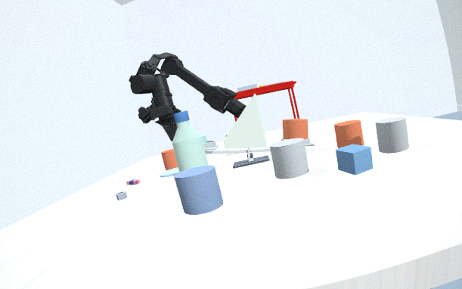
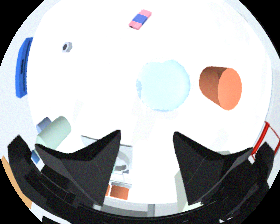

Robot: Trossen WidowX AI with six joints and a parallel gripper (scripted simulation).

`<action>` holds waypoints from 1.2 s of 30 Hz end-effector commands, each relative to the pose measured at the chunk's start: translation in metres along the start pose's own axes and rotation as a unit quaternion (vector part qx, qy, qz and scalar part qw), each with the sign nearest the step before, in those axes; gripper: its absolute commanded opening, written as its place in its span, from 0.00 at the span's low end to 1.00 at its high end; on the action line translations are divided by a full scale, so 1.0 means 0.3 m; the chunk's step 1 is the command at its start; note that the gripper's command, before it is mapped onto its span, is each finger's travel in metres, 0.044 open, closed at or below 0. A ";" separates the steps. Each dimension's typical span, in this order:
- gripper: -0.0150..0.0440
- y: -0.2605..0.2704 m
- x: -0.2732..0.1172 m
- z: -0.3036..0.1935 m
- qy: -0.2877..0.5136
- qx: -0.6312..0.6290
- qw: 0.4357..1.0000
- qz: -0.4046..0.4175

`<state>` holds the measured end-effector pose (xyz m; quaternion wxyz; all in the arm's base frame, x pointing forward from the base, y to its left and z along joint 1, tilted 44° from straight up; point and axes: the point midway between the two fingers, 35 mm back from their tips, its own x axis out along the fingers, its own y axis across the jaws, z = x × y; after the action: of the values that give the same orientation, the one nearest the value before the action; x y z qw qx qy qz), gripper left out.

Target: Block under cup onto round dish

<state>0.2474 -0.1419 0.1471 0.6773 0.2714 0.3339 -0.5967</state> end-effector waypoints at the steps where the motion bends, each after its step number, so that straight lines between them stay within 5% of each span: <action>1: 0.69 0.069 -0.013 -0.063 -0.005 -0.010 1.000 -0.005; 13: 0.69 0.233 -0.066 -0.299 -0.037 0.015 0.999 -0.025; 36: 0.69 0.231 0.044 -0.294 -0.039 0.015 0.999 -0.025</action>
<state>0.3060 -0.0688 0.0827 0.6697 0.2539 0.3045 -0.6280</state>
